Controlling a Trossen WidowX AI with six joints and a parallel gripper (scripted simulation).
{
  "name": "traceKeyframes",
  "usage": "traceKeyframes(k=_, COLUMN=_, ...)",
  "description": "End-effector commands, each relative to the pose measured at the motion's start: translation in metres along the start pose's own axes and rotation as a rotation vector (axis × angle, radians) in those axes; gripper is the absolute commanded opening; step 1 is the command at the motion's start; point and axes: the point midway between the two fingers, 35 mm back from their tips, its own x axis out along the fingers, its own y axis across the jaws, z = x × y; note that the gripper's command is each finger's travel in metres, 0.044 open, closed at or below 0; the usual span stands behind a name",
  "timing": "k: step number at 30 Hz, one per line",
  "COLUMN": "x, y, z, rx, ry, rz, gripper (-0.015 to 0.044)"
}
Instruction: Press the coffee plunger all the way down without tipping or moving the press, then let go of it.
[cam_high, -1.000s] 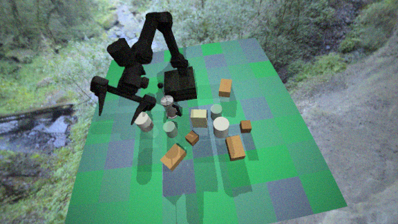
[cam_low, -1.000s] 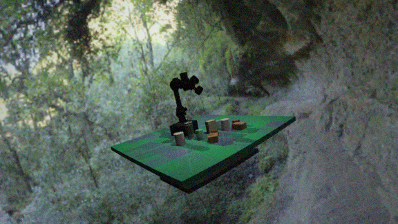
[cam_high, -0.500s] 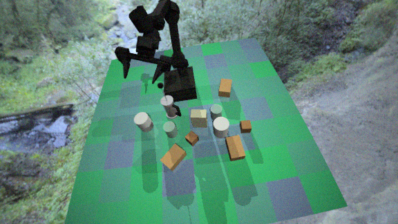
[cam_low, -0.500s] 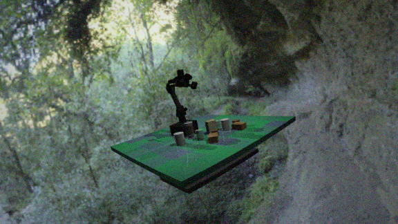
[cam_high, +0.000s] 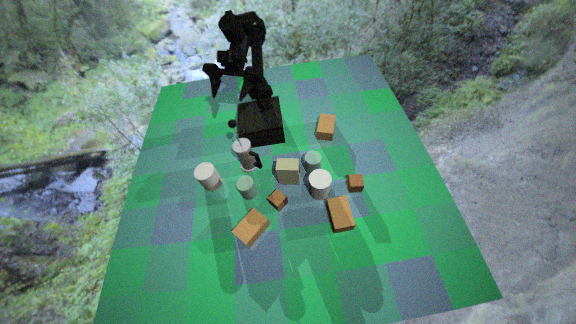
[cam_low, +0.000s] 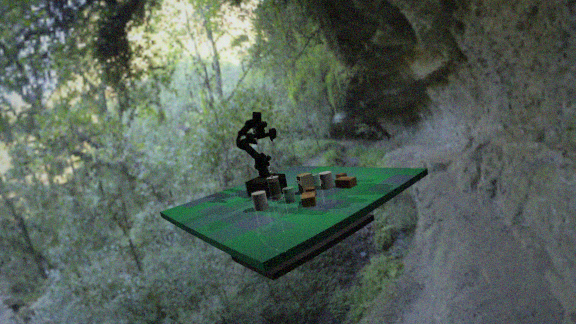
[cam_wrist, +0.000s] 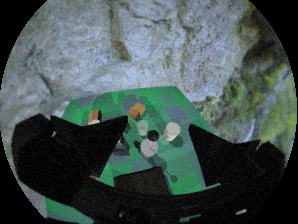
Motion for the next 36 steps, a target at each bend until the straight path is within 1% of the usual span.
traceKeyframes(k=1, x=0.002, y=-0.003, z=-0.025, rx=0.027, ry=0.023, rz=-0.015, gripper=0.0440)
traceKeyframes(k=7, x=0.024, y=-0.002, z=-0.064, rx=0.023, ry=0.022, rz=-0.010, gripper=0.0440)
traceKeyframes(k=15, x=0.028, y=0.000, z=-0.064, rx=0.021, ry=0.022, rz=-0.006, gripper=0.0440)
traceKeyframes(k=36, x=0.060, y=0.000, z=-0.064, rx=0.020, ry=0.019, rz=-0.005, gripper=0.0440)
